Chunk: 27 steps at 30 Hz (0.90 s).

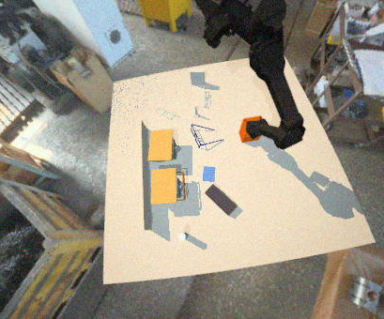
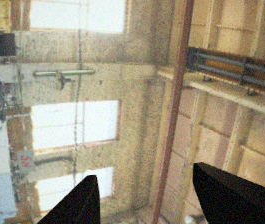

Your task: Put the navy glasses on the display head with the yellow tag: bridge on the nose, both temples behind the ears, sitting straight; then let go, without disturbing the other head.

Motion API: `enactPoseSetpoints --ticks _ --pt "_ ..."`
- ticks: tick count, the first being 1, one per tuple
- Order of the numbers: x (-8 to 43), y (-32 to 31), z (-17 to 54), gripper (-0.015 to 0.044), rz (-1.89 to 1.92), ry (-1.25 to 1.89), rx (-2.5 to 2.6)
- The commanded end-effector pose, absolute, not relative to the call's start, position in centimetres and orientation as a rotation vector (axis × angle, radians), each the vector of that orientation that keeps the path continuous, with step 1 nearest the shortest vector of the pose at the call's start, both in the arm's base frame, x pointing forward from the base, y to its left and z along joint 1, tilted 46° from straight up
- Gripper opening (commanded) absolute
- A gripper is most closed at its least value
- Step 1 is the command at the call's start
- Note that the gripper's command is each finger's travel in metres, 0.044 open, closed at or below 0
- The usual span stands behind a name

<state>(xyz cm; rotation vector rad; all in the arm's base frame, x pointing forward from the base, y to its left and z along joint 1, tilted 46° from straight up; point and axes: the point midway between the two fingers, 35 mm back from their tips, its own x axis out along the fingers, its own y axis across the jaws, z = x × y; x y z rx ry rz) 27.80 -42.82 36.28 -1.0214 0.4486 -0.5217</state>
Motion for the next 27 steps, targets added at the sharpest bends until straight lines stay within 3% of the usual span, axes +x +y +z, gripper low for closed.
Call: enactPoseSetpoints --ticks 1,14,27 --pt "31.7 -40.1 30.6 0.0200 -0.311 0.517 -1.019" --pt "38.9 -26.0 14.8 0.0200 0.405 0.612 -1.024" --pt "35.7 -7.8 3.9 0.0200 1.181 0.526 -0.956"
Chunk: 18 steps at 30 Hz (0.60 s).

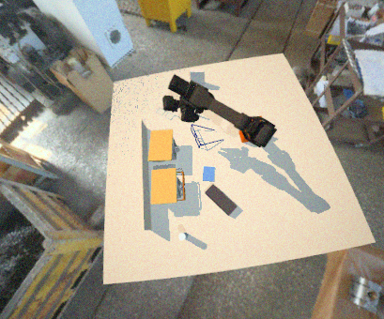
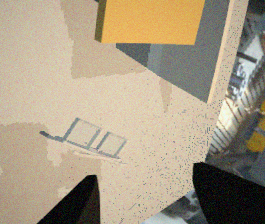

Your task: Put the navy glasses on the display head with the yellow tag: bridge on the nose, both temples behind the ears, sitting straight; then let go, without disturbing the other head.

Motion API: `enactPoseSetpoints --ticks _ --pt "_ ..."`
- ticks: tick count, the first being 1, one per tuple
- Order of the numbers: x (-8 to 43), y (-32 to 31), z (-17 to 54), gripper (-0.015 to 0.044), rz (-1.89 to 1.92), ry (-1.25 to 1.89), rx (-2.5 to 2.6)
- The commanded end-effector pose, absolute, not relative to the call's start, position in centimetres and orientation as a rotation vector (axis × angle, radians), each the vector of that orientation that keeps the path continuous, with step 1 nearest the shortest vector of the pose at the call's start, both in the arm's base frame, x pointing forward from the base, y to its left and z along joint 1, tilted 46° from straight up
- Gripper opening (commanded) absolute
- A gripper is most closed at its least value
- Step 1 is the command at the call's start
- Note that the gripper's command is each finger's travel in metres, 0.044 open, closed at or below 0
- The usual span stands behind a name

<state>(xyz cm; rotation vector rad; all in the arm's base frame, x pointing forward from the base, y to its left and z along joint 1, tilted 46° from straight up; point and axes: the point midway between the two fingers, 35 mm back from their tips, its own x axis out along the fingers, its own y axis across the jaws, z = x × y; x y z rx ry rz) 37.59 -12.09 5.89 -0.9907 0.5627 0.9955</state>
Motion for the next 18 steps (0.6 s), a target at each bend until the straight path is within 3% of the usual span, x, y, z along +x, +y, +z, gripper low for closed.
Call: enactPoseSetpoints --ticks 1,7,14,17,18 --pt "35.1 -6.4 3.3 0.0200 1.240 0.513 -0.944" --pt "30.2 1.1 0.6 0.0200 1.612 0.409 -0.838" --pt "29.5 1.9 0.3 0.0200 1.659 0.394 -0.820" --pt "29.5 1.9 0.3 0.0121 1.659 0.394 -0.820" --pt "29.5 1.9 0.3 0.0120 1.659 0.394 -0.820"
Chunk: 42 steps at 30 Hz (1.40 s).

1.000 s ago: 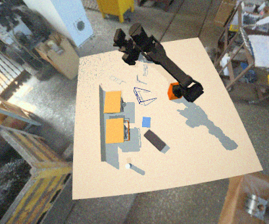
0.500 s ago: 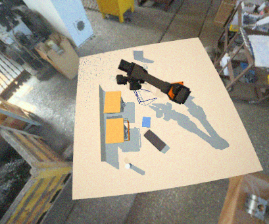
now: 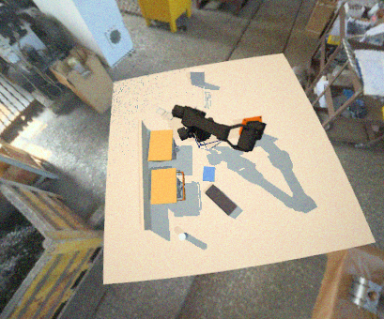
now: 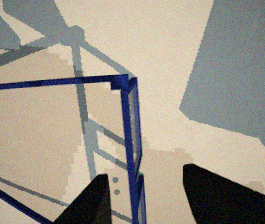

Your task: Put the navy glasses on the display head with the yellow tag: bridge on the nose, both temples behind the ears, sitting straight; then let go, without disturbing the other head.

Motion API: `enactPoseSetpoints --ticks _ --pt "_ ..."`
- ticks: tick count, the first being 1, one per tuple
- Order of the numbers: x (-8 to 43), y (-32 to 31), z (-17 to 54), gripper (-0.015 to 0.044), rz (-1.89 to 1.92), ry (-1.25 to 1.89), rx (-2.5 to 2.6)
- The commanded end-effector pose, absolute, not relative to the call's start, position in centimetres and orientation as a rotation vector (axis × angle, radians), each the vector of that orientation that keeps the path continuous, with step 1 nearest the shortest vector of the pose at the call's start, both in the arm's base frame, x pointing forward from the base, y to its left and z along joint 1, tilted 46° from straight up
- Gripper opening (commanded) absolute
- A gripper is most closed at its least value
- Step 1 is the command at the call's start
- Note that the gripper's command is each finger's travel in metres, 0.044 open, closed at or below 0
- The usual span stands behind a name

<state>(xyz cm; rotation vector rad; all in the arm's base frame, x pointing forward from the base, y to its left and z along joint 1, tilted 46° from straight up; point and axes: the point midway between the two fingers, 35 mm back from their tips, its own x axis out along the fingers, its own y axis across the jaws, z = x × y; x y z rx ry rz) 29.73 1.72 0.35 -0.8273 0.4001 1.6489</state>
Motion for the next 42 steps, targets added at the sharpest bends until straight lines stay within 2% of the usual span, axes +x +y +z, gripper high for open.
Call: enactPoseSetpoints --ticks 1,42 --pt "29.5 1.9 0.3 0.0120 1.659 0.394 -0.820" --pt "29.3 5.7 -3.4 0.0120 1.659 0.392 -0.819"
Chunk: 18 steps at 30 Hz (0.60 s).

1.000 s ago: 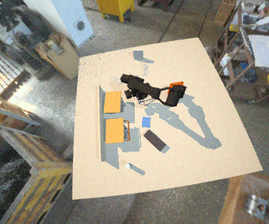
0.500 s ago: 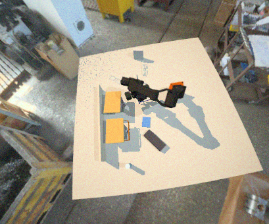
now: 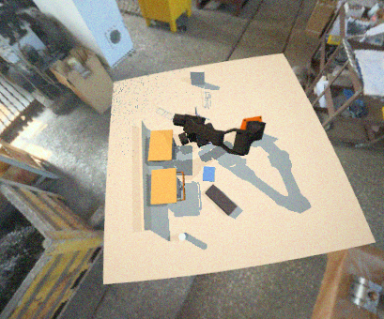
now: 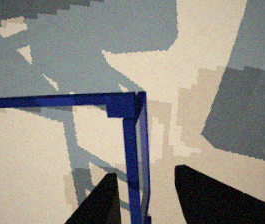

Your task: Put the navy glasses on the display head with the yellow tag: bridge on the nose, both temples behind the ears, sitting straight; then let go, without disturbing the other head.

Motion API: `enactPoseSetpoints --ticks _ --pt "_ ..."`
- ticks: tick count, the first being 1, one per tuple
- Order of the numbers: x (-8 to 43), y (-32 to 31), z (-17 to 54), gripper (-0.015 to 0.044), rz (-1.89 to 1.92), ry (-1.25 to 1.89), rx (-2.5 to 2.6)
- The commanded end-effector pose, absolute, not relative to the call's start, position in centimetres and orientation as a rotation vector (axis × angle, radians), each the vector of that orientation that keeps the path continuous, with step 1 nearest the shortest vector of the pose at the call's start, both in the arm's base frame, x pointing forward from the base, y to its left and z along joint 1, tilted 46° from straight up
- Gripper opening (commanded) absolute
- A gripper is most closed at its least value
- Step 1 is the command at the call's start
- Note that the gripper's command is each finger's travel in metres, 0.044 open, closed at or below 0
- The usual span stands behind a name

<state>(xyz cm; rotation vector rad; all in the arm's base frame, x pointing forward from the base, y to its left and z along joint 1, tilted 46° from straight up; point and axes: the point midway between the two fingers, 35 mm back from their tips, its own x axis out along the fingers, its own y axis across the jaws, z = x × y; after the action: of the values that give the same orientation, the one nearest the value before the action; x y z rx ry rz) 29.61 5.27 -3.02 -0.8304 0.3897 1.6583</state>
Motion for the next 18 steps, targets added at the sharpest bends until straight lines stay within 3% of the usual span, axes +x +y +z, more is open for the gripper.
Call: enactPoseSetpoints --ticks 1,18 --pt "29.32 5.81 -3.53 0.0120 1.659 0.392 -0.819" --pt "28.75 6.08 -3.99 0.0120 1.659 0.392 -0.818"
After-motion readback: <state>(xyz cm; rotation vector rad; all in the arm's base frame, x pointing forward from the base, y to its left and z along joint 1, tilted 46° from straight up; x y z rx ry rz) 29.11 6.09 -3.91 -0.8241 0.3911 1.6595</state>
